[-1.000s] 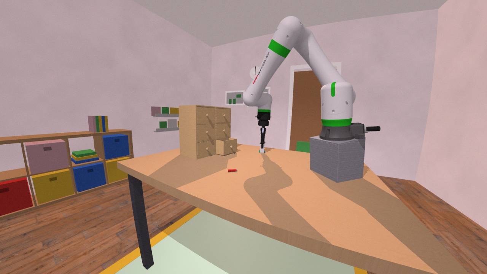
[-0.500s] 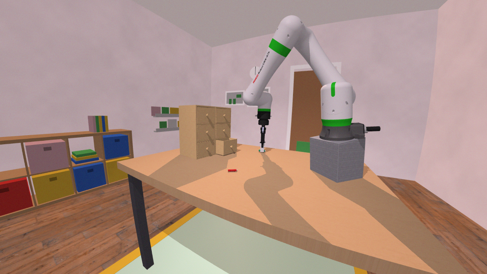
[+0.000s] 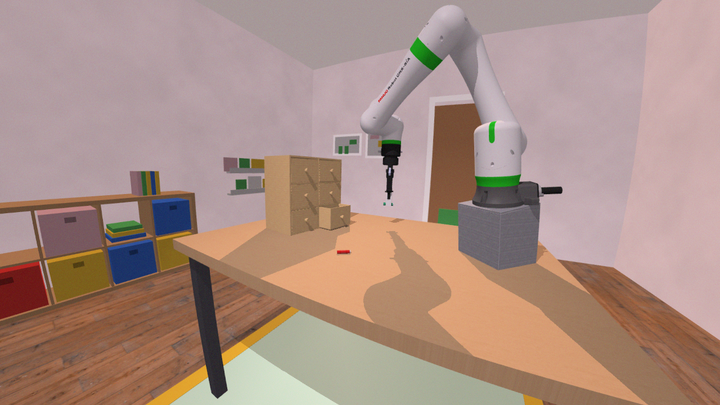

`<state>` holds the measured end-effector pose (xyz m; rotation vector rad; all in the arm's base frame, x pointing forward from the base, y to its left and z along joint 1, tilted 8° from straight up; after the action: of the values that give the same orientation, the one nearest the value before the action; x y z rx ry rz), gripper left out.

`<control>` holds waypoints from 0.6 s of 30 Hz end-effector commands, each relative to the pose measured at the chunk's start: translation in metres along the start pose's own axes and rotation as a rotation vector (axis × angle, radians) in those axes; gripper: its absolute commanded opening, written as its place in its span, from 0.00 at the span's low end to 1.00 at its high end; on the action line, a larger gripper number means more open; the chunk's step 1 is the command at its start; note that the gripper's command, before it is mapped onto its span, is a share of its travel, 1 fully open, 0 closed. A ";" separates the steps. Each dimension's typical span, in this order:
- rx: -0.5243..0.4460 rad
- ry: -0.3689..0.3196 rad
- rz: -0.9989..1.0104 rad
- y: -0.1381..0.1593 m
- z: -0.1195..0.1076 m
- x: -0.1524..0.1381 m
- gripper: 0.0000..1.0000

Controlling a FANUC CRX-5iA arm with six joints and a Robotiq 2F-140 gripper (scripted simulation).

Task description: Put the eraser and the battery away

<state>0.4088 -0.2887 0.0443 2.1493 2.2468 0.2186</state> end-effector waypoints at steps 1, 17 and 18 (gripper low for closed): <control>0.000 0.000 0.000 0.000 0.000 0.000 0.06; 0.003 -0.001 -0.567 0.023 0.000 0.042 0.06; 0.003 -0.001 -0.567 0.023 0.000 0.042 0.06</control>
<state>0.4268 -0.2526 0.0492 1.5816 2.6466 0.1741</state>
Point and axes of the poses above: the point where the finger pads meet when closed, its own z axis out along the fingers, its own x axis across the jaws, y = z × x, the point moved 7 cm from there along -z, back along the fingers, and after that the axes turned 7 degrees about z, right-handed, at the moved point
